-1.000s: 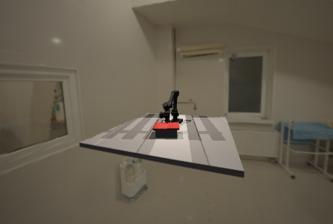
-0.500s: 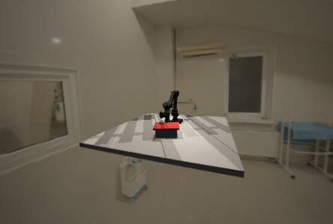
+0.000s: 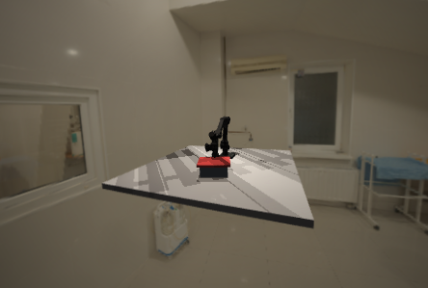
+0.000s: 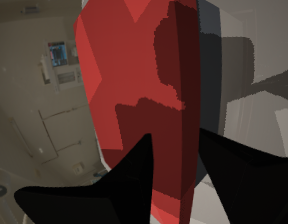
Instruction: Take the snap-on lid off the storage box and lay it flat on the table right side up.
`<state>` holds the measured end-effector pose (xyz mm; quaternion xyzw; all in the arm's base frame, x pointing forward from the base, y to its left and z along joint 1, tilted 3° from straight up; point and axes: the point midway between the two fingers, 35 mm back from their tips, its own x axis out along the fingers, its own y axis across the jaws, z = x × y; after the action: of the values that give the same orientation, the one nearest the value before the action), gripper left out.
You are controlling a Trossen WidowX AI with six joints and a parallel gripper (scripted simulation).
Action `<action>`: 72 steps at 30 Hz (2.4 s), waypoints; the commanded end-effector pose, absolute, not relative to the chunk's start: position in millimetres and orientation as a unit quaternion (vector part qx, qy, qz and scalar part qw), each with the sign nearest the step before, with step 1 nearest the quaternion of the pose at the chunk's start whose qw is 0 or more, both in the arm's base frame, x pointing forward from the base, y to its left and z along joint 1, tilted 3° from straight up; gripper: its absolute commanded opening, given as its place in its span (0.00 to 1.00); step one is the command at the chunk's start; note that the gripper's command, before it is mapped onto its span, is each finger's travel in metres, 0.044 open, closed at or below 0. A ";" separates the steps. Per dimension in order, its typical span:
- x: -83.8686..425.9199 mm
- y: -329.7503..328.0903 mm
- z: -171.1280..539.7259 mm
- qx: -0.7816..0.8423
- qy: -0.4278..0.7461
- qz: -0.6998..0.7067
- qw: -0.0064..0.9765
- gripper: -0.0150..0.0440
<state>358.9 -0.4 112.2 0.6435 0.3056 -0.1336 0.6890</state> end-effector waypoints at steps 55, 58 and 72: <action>359.5 -0.1 120.7 0.644 0.304 -0.132 0.690 0.25; 359.8 0.0 120.7 0.644 0.304 -0.132 0.690 0.25; 360.9 0.3 120.8 0.644 0.304 -0.132 0.690 0.25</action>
<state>360.2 -0.1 120.5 0.6435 0.3046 -0.1320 0.6897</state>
